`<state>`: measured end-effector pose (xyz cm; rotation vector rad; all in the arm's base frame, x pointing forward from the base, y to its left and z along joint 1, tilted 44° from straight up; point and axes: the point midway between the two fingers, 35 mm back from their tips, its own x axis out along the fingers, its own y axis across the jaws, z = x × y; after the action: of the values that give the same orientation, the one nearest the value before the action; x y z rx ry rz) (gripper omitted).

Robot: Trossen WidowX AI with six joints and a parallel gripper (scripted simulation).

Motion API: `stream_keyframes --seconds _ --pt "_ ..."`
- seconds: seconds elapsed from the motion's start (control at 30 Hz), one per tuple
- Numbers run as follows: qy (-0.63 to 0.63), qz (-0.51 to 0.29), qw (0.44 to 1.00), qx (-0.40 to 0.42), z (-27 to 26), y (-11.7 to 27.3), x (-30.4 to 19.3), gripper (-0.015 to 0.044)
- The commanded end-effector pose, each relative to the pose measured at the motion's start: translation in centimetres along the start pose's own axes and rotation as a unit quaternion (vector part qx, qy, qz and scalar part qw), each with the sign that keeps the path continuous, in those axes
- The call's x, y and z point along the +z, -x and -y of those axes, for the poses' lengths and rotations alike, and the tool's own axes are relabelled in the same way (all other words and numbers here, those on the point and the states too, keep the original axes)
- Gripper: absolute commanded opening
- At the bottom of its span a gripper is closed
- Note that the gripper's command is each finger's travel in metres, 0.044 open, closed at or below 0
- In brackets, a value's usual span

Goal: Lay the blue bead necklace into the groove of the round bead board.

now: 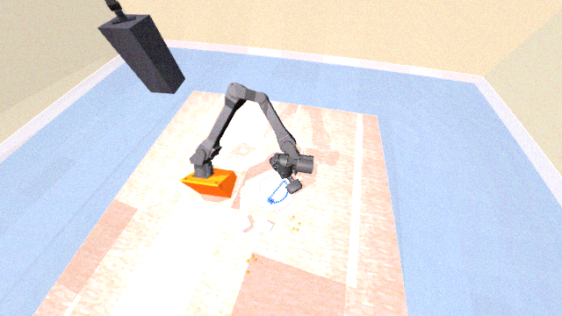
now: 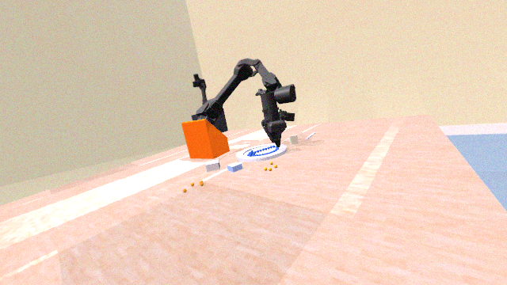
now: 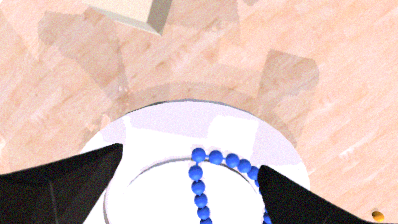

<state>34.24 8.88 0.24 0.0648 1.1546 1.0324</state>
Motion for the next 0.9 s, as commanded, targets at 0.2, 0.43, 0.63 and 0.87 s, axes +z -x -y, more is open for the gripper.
stream_keyframes --seconds 0.2,0.43,0.63,0.87 --pt "0.003 0.001 1.0 0.0 0.0 0.1 0.1 0.044" --pt "0.076 0.001 0.997 0.0 0.4 3.2 -1.0 0.0256" --pt "0.079 0.001 0.997 0.0 0.4 3.3 -1.1 0.012" --pt "0.081 0.003 0.997 -0.002 0.5 2.5 -0.9 0.012"
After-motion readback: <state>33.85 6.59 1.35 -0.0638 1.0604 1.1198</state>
